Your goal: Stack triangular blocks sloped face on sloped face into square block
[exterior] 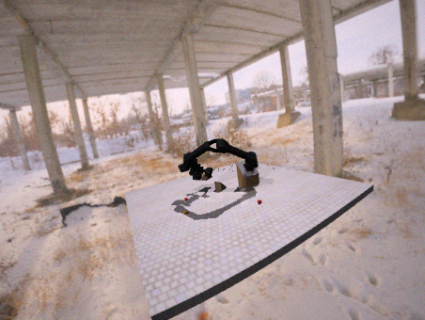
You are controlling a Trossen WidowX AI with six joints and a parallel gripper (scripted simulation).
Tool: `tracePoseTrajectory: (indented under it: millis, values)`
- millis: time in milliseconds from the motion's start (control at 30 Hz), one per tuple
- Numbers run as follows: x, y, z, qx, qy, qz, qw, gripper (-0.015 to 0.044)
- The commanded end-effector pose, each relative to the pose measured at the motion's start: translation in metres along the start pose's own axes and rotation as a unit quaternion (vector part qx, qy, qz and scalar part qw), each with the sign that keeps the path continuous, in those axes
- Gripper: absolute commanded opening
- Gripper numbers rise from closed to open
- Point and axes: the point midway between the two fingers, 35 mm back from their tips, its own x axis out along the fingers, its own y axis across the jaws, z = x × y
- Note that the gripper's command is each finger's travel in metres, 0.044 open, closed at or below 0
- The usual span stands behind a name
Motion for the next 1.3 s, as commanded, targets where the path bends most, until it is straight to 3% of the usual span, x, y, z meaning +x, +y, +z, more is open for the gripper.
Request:
tracePoseTrajectory:
  millis: [0,267,633,1000,1267]
  values:
    - [-0.013,0.000,-0.015,-0.002,0.003,-0.003,1.000,0.0000]
    - [-0.017,0.001,-0.023,0.006,-0.012,0.001,1.000,0.0000]
    - [-0.007,0.000,-0.033,0.050,-0.191,0.026,0.980,0.0000]
    - [-0.009,0.000,-0.046,0.089,-0.364,0.029,0.927,0.0000]
    - [-0.010,0.005,-0.051,0.092,-0.374,0.028,0.922,0.0000]
